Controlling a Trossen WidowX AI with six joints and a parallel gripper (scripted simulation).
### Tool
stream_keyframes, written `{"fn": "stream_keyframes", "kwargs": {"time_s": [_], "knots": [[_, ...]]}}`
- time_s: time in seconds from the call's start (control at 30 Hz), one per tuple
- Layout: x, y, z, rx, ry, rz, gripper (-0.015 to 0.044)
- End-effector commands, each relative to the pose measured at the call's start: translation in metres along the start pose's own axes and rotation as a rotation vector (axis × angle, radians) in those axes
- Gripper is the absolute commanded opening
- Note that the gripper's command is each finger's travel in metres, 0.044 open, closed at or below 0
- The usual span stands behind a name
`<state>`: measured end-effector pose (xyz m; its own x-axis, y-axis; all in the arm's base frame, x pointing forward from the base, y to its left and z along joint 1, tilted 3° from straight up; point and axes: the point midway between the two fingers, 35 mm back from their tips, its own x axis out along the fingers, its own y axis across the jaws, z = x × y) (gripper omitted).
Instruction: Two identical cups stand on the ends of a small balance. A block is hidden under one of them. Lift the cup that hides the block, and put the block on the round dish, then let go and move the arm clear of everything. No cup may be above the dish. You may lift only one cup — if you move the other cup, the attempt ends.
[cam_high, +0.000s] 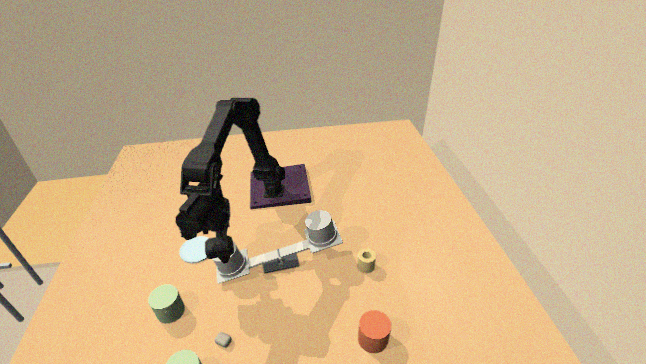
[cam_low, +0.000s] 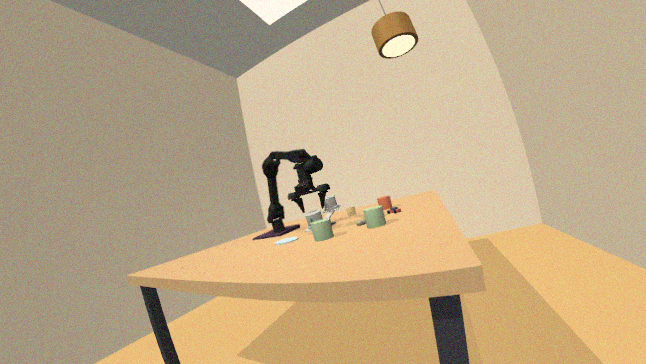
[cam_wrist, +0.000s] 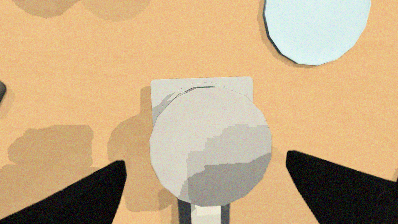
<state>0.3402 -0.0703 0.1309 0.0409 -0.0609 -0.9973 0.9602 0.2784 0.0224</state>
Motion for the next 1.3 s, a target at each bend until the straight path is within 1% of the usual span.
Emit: {"fn": "stream_keyframes", "kwargs": {"time_s": [0.0,0.93,1.0,1.27], "knots": [[0.009,-0.002,0.0,0.004,0.0,-0.008,0.044],[0.051,-0.003,-0.001,0.004,0.0,-0.008,0.044],[0.051,-0.003,-0.001,0.004,0.0,-0.008,0.0387],[0.051,-0.003,-0.001,0.004,0.0,-0.008,0.0334]]}}
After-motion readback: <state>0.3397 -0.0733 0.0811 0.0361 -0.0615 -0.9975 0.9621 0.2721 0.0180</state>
